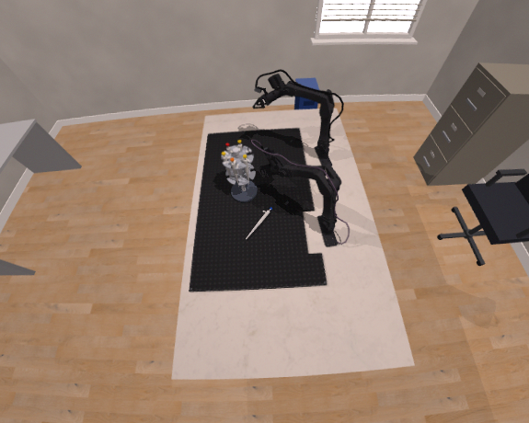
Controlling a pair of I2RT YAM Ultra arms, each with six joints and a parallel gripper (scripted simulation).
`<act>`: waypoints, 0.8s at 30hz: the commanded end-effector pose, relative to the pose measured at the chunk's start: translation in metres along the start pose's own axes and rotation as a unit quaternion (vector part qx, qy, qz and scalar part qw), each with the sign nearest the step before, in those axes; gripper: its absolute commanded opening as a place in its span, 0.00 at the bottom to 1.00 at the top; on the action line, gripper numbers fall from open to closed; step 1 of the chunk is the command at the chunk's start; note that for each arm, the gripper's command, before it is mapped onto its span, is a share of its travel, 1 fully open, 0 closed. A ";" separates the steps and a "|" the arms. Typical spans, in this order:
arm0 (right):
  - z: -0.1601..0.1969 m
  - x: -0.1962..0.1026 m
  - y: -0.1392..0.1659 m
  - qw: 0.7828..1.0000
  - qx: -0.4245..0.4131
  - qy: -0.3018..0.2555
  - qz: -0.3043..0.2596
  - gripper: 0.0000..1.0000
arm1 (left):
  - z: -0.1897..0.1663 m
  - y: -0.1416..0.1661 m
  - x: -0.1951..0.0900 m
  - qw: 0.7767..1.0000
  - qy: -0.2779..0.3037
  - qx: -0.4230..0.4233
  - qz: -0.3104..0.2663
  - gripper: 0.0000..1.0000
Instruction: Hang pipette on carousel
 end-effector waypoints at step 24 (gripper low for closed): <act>-0.043 -0.040 -0.066 1.000 -0.006 -0.003 -0.009 1.00 | 0.007 0.028 -0.083 1.000 -0.003 0.002 -0.008 1.00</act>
Point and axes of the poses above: on each arm, the point where the finger pads meet when closed, its own x axis out along the fingers, its own z axis across the jaws, y = z × x, the point moved 8 cm from there along -x, back along the fingers, and after that the axes turned 14 degrees about x, right-handed, at the moved point
